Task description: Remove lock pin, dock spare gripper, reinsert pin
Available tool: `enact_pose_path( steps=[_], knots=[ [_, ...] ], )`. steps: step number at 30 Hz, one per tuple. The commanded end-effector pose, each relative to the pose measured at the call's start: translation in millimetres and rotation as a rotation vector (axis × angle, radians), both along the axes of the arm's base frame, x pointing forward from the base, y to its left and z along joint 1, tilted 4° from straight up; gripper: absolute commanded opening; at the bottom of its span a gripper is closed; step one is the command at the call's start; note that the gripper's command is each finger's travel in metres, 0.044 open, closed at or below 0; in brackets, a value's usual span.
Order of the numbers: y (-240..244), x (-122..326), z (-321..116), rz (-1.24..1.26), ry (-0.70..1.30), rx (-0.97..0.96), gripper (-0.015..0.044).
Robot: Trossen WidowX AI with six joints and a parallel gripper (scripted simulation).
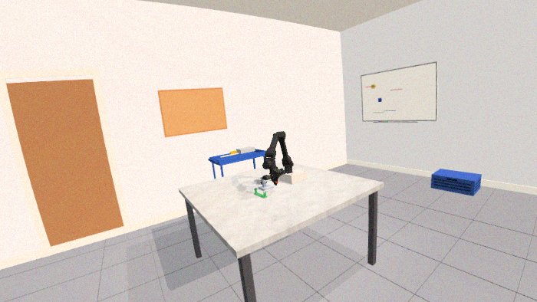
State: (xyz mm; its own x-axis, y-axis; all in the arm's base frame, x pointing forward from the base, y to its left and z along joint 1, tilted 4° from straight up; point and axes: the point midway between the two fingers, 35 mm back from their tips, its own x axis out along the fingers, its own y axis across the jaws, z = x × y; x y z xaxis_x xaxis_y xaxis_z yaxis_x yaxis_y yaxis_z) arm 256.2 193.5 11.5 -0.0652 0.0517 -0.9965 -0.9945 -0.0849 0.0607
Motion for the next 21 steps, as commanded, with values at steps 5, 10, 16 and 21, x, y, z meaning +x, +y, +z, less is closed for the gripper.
enact_pose_path(
  steps=[5, 10, 16, 21],
  knots=[
    [0.2, -0.6, 15.9, 0.000, 0.005, -0.004, 0.0000],
    [-0.5, -2.0, 22.3, 0.001, 0.014, -0.010, 0.0000],
    [-1.5, -3.0, 14.5, 0.002, 0.020, -0.014, 0.0000],
    [4.2, 7.0, 16.5, 0.007, 0.019, -0.013, 0.0000]
  ],
)
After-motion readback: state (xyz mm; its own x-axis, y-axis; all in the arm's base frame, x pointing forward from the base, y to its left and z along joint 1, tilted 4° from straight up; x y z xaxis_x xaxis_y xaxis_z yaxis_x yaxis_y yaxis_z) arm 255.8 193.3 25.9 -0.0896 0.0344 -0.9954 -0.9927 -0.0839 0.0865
